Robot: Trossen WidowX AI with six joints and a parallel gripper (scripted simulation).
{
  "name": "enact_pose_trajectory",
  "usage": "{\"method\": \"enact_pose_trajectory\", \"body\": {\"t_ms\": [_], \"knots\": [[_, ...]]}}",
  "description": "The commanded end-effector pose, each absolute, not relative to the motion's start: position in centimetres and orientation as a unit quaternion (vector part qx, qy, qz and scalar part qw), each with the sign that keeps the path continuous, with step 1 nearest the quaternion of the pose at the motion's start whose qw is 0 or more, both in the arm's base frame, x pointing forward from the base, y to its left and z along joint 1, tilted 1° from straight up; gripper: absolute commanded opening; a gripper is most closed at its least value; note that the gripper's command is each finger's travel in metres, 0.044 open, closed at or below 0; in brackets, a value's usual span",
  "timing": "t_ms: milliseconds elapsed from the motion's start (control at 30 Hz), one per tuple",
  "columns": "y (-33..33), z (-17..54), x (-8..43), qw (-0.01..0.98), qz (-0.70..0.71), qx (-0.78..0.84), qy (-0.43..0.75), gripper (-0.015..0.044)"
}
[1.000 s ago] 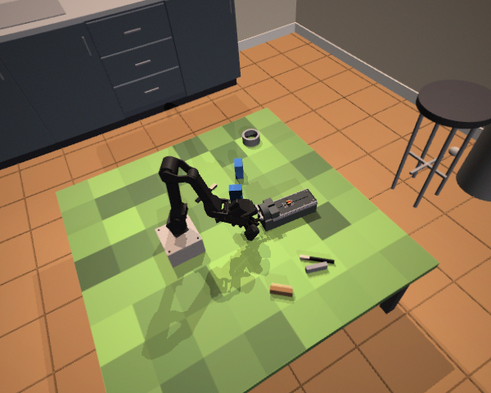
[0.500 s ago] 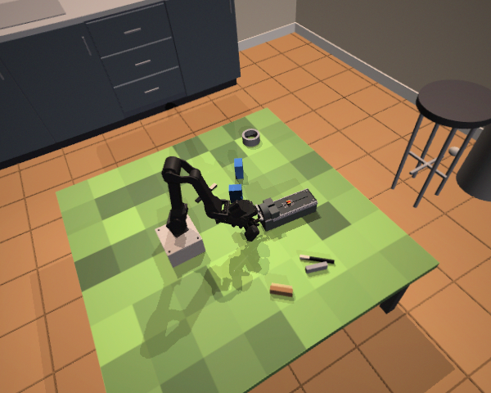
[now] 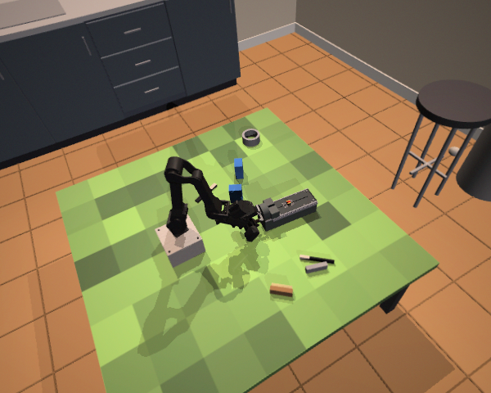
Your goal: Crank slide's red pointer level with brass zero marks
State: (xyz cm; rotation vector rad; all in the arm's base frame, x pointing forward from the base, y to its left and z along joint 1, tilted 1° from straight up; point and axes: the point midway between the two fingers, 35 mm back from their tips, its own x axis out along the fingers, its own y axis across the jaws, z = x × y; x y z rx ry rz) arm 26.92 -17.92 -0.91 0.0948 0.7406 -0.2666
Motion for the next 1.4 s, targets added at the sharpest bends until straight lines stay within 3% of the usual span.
{"method": "enact_pose_trajectory", "body": {"t_ms": [0,800,1367], "knots": [[-17.78,-1.24,26.98,0.922,-0.130,0.048,0.362,0.0000],[-17.71,-1.34,26.99,0.922,-0.129,0.047,0.362,0.0000],[-17.71,-1.34,26.99,0.922,-0.129,0.047,0.362,0.0440]]}}
